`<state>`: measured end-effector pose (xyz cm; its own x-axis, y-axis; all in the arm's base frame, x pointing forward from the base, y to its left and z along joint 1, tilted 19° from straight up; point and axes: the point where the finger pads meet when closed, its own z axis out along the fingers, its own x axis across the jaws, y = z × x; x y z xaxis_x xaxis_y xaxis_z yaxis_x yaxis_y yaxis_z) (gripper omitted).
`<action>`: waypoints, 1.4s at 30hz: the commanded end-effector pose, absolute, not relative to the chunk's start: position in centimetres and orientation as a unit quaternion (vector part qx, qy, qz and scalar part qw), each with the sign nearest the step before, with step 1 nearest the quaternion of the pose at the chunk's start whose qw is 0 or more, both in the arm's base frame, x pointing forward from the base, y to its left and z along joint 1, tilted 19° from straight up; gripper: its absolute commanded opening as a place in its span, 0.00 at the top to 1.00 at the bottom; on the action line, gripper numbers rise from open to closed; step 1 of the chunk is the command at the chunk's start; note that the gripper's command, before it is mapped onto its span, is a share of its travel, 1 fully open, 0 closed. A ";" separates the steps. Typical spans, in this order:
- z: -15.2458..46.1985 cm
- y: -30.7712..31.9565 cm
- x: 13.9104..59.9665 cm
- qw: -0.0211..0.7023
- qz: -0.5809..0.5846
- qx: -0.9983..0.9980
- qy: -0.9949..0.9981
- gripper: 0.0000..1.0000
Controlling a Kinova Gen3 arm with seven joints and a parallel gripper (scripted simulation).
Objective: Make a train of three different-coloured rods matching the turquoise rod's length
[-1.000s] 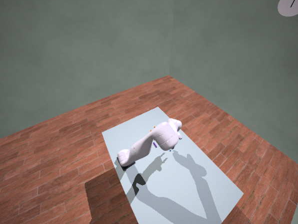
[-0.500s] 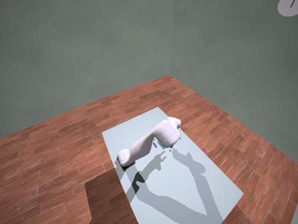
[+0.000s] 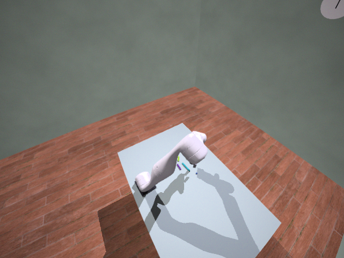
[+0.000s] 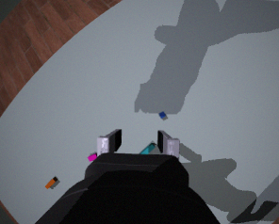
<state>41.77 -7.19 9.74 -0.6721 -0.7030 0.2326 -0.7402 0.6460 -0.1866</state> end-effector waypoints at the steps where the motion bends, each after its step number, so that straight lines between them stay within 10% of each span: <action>1: 9.1 -5.7 41.9 0.068 0.133 0.384 -0.911 0.00; 42: 3.2 8.0 39.7 -0.010 0.155 -0.158 -0.975 0.00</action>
<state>39.86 7.21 3.50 -0.9441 0.3219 -0.0708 0.3281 0.8971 -0.2960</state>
